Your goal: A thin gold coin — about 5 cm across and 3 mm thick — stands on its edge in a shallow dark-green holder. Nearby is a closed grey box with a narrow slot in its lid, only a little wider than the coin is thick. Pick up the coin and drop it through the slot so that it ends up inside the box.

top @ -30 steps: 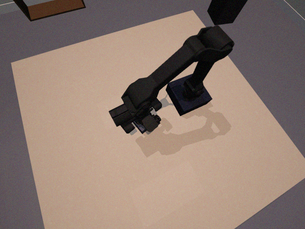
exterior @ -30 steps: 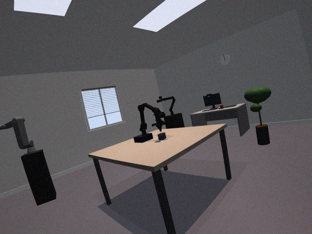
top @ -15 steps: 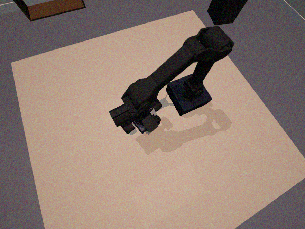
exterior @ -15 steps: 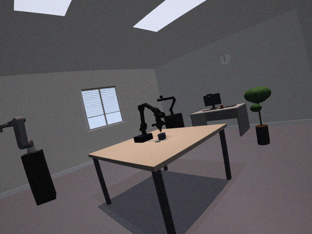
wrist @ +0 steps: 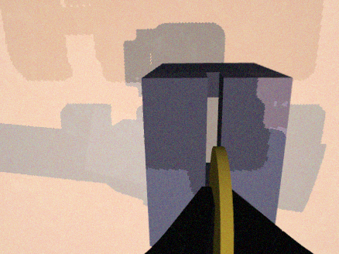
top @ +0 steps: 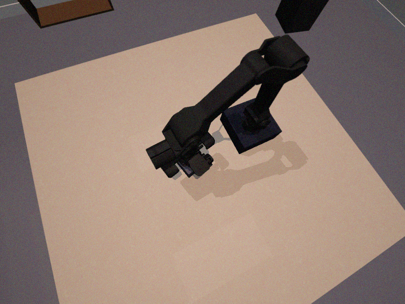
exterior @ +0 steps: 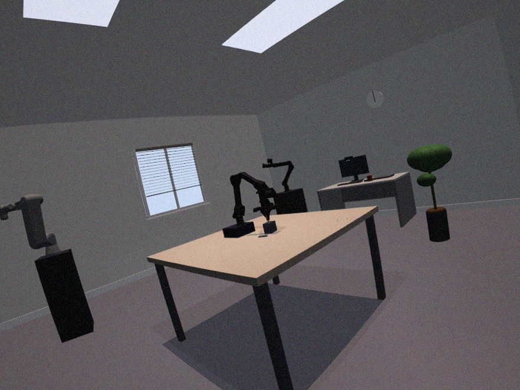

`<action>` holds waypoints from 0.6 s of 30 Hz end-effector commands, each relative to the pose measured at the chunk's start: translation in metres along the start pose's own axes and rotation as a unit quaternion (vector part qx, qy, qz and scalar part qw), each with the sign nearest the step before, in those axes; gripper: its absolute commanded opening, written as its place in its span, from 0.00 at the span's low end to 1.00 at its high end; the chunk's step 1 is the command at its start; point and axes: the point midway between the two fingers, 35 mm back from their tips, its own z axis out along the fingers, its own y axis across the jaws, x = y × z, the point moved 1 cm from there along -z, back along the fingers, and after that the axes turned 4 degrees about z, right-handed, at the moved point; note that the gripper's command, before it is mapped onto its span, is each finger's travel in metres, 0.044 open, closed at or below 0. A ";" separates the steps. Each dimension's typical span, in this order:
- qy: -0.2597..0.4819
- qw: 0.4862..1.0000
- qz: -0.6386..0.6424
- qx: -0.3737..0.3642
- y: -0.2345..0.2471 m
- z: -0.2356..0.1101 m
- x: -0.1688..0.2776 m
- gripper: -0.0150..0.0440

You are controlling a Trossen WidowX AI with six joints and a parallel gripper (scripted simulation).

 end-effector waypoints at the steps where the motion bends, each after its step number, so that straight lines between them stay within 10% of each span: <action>1: 0.000 1.000 0.002 0.000 0.000 0.003 0.000 0.25; 10: 0.000 1.000 0.000 0.000 0.000 0.008 0.000 0.25; 18: 0.000 1.000 0.000 0.000 0.000 0.006 0.000 0.53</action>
